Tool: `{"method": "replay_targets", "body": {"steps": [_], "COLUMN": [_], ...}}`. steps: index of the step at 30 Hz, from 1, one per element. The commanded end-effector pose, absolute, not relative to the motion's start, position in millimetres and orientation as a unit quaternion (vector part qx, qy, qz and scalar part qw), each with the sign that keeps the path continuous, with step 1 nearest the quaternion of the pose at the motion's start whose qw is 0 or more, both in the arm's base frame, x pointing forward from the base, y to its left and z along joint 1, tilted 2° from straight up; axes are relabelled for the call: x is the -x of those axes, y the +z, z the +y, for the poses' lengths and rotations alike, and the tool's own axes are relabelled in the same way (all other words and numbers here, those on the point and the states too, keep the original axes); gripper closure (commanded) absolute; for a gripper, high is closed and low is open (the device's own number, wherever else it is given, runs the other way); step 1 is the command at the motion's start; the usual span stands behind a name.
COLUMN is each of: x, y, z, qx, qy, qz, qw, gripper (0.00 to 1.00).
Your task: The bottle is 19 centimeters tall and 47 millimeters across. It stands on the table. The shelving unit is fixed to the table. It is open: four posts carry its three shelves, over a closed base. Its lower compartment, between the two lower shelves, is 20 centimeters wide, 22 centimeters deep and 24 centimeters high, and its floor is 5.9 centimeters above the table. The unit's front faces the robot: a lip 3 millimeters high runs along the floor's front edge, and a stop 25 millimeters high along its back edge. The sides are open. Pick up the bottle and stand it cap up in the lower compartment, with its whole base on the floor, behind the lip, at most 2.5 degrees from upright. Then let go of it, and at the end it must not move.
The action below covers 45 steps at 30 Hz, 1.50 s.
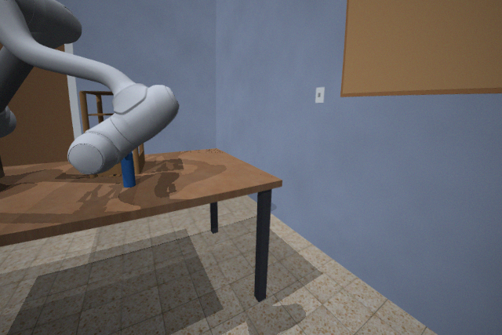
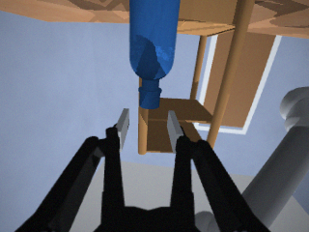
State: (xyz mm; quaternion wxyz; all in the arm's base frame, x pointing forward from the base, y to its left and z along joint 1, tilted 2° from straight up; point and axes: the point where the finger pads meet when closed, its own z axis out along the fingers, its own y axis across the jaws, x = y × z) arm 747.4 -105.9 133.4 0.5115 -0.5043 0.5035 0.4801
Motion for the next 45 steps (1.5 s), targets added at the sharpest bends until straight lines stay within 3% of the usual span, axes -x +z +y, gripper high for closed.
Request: {"method": "replay_targets", "body": {"steps": [1, 45], "x": [-747.8, -750.9], "y": [123.7, 36.6], "z": [-106.1, -107.5], "qx": [0.504, 0.504], "qy": [0.480, 0.480], "qz": [0.503, 0.503], "qw": [0.512, 0.512], "gripper": [0.60, 0.60]}}
